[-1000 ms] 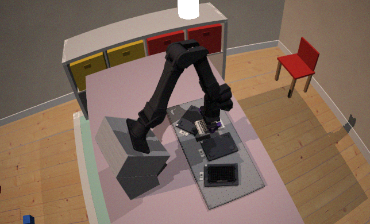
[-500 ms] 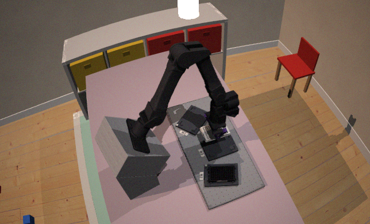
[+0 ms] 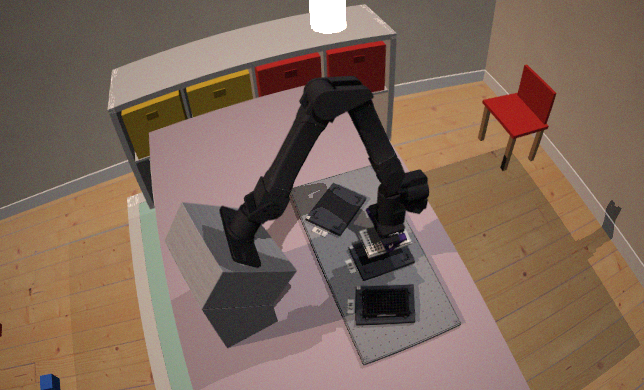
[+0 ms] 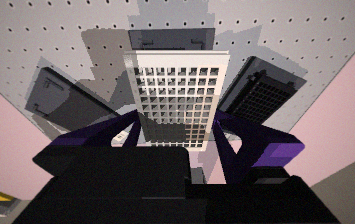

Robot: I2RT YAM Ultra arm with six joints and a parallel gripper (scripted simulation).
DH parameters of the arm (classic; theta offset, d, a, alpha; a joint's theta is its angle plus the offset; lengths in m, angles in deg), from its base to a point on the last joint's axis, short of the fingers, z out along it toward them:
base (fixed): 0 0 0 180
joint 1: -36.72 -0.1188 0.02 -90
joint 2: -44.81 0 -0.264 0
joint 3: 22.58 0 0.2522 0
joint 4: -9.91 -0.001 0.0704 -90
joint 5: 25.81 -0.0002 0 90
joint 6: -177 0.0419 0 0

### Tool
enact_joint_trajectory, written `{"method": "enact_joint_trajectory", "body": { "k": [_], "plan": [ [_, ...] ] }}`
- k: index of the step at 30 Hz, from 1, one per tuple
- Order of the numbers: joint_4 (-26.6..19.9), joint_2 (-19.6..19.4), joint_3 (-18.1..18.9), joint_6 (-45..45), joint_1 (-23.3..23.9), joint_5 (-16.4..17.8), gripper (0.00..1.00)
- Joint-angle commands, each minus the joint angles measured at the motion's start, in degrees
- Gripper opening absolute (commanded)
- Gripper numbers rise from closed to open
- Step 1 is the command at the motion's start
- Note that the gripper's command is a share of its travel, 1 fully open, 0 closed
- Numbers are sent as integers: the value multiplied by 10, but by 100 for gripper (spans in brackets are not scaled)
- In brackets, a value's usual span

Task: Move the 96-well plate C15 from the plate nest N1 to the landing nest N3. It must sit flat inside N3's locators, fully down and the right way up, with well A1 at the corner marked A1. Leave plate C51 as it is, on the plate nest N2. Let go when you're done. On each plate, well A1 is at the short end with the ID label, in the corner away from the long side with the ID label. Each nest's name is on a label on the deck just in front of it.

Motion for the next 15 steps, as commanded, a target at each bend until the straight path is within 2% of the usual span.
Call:
{"method": "enact_joint_trajectory", "body": {
  "k": [1, 15],
  "plan": [
    [-11, 17, 17, -18, 10, 15, 0],
    [-5, 18, 8, -13, -1, 11, 0]
  ]
}}
